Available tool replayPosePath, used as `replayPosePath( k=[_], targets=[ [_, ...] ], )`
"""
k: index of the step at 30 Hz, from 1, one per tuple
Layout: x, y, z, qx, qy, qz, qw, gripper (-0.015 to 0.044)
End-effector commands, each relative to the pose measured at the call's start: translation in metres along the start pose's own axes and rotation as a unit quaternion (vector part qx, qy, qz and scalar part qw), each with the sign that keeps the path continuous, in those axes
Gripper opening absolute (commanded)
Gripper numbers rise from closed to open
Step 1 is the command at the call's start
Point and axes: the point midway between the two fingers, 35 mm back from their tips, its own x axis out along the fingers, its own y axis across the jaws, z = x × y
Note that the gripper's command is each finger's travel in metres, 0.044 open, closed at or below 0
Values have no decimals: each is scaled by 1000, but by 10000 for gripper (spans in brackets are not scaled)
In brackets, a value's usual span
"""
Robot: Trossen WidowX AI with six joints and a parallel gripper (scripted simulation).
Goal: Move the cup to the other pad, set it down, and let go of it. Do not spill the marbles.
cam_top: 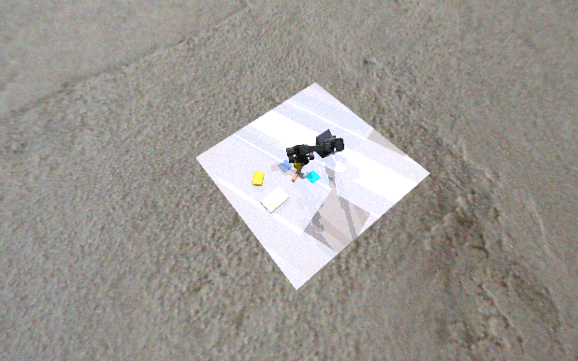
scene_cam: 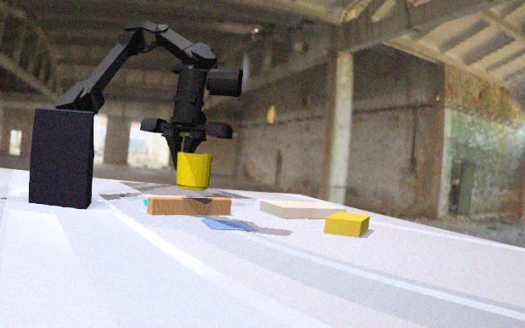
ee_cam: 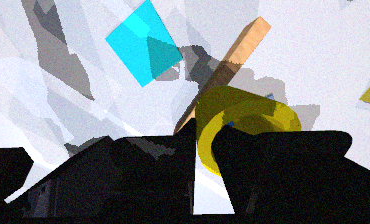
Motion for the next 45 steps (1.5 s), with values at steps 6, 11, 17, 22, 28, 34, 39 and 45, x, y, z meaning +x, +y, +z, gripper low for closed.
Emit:
replayPosePath(
  k=[6, 11, 17, 22, 28, 34, 39, 45],
  targets=[
    [-2, 14, 13, -2, -3, -4, 1000, 0],
    [-2, 21, 18, -2, -3, -4, 1000, 0],
    [-2, 29, 24, -2, -3, -3, 1000, 0],
    [-3, 37, 30, -2, -3, -3, 1000, 0],
    [-3, 45, 36, -2, -3, -3, 1000, 0],
    [-4, 53, 43, -2, -4, -3, 1000, 0],
    [-4, 60, 48, -2, -4, -3, 1000, 0],
    [-5, 68, 55, -1, -4, -3, 1000, 0]
  ],
)
